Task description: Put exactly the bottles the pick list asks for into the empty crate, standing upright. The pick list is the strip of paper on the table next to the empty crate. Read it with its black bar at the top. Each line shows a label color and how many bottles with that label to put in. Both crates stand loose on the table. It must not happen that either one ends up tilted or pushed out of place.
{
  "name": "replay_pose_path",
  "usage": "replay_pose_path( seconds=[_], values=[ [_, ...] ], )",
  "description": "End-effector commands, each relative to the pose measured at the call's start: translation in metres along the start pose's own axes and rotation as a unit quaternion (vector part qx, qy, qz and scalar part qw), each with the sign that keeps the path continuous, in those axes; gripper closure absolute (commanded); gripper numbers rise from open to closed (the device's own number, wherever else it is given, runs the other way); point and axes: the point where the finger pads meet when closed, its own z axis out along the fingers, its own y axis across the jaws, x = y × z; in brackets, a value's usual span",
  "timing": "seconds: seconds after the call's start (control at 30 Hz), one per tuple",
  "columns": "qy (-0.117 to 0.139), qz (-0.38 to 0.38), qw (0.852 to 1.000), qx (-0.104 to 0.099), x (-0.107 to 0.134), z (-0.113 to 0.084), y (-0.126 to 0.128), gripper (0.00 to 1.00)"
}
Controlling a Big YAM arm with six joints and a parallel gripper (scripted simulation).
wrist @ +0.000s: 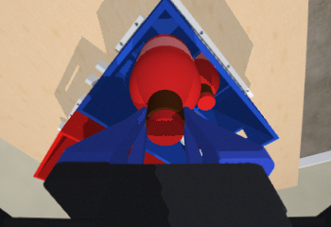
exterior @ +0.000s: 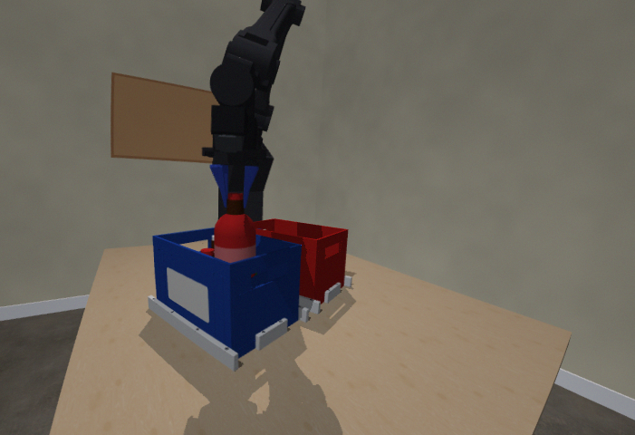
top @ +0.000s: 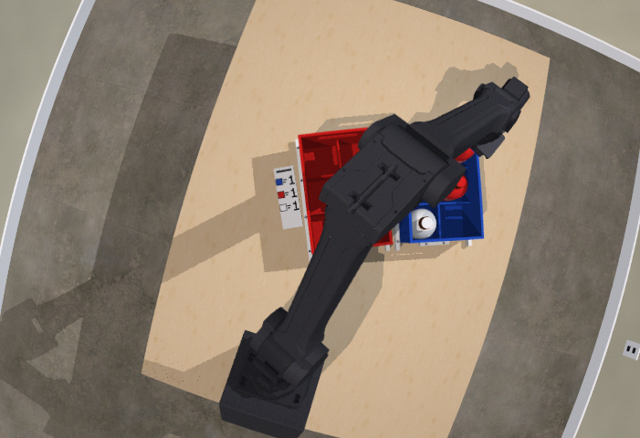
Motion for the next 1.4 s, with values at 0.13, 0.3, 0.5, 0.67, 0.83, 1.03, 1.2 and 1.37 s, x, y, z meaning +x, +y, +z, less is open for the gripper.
replay_pose_path(
  seconds=[0.13,0.3,0.5,0.67,0.83,1.03,1.2,1.37],
  values=[
    [-0.041,-0.006,0.999,0.003,-0.024,-0.06,-0.002,1.0],
    [-0.043,-0.006,0.999,0.003,-0.026,-0.066,-0.002,1.0],
    [-0.049,-0.008,0.999,0.004,-0.03,-0.08,-0.001,1.0],
    [-0.053,-0.009,0.999,0.004,-0.033,-0.091,0.0,1.0],
    [-0.053,-0.009,0.999,0.004,-0.033,-0.098,0.0,1.0],
    [-0.053,-0.009,0.999,0.004,-0.033,-0.103,0.0,1.0],
    [-0.053,-0.009,0.999,0.004,-0.034,-0.106,0.0,1.0],
    [-0.053,-0.009,0.999,0.004,-0.035,-0.109,0.0,1.0]
  ],
)
